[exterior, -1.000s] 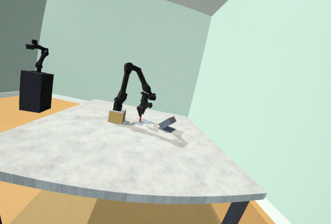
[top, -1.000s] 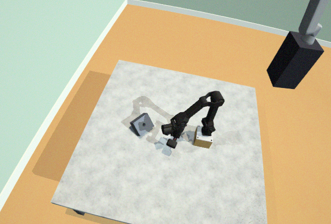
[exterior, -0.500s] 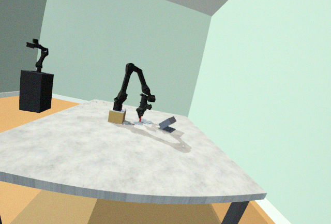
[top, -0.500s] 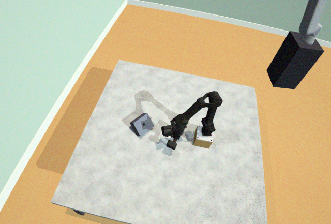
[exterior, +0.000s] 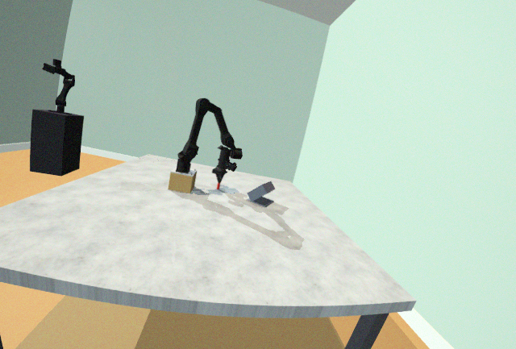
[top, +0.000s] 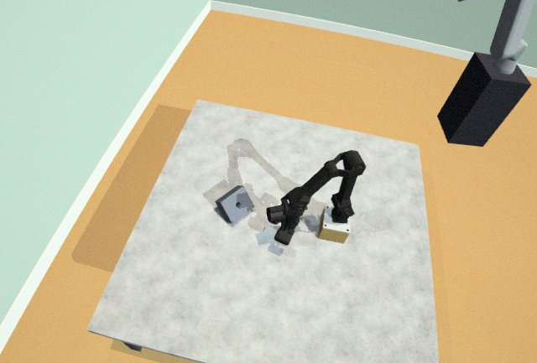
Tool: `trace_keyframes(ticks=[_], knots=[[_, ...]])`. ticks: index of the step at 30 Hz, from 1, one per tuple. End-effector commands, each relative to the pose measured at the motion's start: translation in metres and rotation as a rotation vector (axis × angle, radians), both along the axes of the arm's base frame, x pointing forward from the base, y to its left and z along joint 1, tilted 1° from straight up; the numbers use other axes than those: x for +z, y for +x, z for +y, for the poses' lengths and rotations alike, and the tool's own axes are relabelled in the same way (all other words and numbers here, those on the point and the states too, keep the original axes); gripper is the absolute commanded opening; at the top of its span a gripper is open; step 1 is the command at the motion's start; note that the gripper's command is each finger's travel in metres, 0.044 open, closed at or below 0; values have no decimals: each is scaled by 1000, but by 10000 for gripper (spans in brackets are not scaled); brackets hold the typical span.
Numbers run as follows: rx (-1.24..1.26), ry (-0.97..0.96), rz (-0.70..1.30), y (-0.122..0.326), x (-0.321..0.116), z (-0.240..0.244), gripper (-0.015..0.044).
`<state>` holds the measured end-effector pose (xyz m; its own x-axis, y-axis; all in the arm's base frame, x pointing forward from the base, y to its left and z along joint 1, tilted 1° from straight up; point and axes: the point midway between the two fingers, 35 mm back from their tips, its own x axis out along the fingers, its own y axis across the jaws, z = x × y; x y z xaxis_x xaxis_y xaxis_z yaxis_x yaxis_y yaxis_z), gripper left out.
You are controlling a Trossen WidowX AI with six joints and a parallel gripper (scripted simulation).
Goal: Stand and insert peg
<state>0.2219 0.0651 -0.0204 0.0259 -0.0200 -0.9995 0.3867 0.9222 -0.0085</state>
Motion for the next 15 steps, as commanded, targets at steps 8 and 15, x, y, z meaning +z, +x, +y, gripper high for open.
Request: trace_keyframes(ticks=[8, 15], knots=[[1, 1, 0, 2, 12, 1, 0], [2, 3, 1, 2, 44, 1, 0]])
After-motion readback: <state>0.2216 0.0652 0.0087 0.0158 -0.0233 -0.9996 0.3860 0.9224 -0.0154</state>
